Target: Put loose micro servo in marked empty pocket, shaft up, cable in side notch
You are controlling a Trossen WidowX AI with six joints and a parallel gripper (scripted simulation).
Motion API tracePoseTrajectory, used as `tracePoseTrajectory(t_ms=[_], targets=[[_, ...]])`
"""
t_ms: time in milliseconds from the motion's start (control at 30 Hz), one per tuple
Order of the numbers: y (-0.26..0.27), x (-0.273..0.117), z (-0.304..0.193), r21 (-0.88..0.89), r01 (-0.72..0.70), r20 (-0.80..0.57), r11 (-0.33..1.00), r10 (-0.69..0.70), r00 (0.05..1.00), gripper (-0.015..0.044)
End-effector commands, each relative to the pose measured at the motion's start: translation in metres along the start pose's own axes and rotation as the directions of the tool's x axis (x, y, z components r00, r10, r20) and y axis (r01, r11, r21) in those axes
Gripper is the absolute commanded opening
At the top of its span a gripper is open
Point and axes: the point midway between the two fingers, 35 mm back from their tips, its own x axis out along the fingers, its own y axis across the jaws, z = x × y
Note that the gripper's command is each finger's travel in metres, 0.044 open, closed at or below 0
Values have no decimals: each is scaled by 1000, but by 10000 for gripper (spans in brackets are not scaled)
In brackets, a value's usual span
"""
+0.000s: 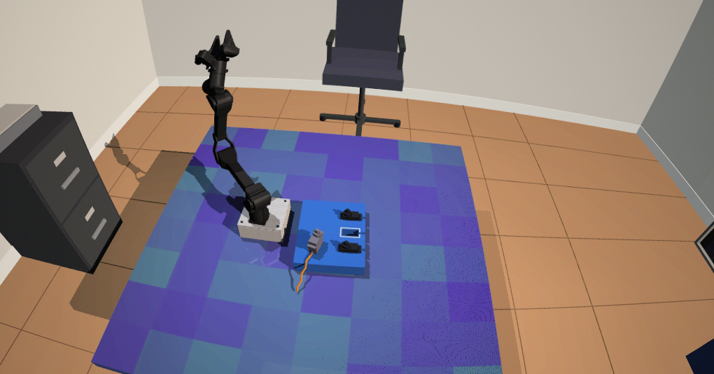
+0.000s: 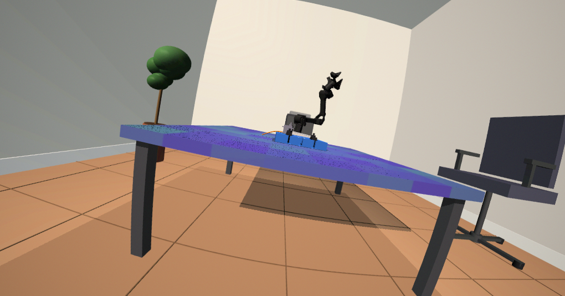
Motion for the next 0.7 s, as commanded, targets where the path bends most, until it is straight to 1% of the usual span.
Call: tracePoseTrajectory(t_ms=[0, 33, 233, 467, 667], targets=[[-1, 0, 0, 0, 2, 0, 1000, -2, 1000, 426], [-3, 0, 1, 2, 7, 2, 1000, -7, 1000, 440], [-28, 0, 8, 29, 69, 19, 997, -69, 997, 440], [-98, -8, 22, 111, 245, 56, 963, -253, 966, 440], [-162, -23, 28, 173, 397, 69, 901, -413, 908, 440]])
